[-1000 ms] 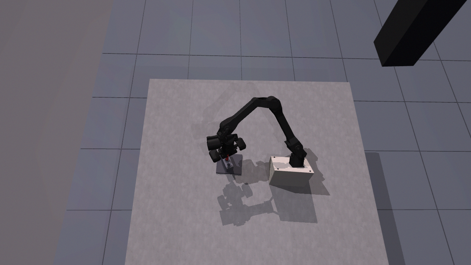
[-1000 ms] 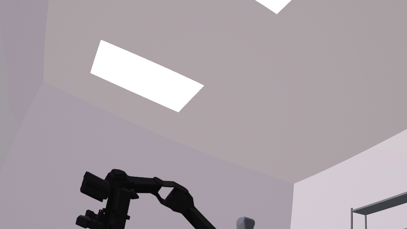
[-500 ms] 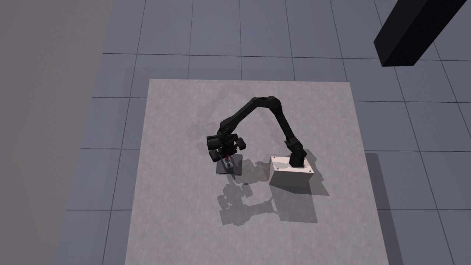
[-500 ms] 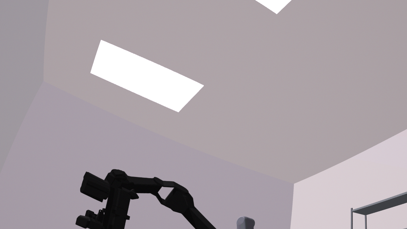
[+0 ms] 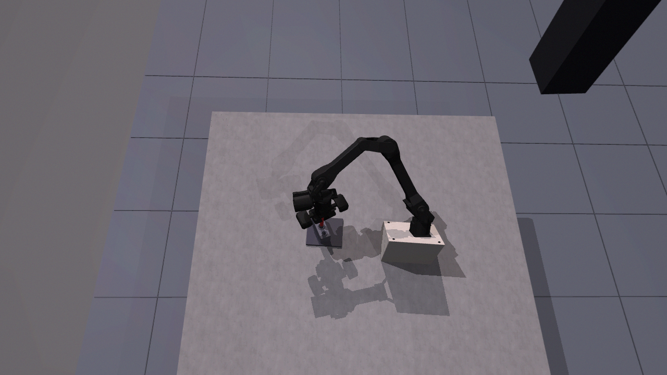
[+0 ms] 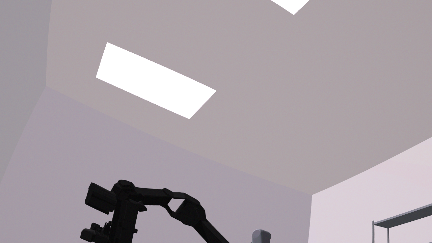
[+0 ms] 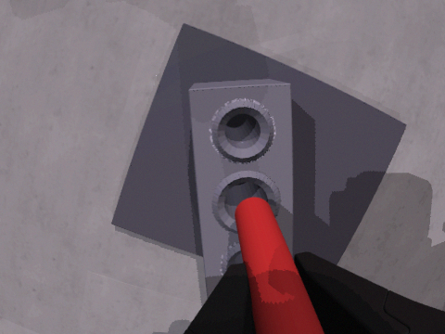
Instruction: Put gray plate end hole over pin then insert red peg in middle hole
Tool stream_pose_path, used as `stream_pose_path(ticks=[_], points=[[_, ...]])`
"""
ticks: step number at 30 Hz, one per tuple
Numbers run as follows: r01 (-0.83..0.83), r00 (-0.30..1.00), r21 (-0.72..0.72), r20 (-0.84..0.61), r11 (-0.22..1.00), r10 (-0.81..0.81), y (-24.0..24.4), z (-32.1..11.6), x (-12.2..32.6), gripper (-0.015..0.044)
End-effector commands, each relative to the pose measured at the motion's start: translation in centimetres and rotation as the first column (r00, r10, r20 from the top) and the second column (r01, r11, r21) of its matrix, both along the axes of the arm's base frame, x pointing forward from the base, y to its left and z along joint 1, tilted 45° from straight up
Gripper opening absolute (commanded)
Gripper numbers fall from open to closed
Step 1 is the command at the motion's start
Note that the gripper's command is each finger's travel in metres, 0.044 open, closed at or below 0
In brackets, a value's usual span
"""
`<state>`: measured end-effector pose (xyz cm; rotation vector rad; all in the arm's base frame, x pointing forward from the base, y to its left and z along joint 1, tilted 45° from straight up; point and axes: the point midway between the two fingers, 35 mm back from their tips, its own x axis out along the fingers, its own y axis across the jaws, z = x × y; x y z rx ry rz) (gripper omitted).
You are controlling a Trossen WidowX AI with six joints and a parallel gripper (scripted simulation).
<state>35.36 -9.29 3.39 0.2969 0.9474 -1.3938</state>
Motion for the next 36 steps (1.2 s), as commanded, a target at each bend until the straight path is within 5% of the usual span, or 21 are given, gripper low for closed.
stream_pose_path(ticks=[1, 36], points=[[-0.003, 1.0, -0.001, -0.003, 1.0, 0.003, -0.2, -0.2, 0.0, 0.0], [0.001, 1.0, -0.001, 0.001, 1.0, -0.001, -1.1, -1.3, 0.0, 0.0]])
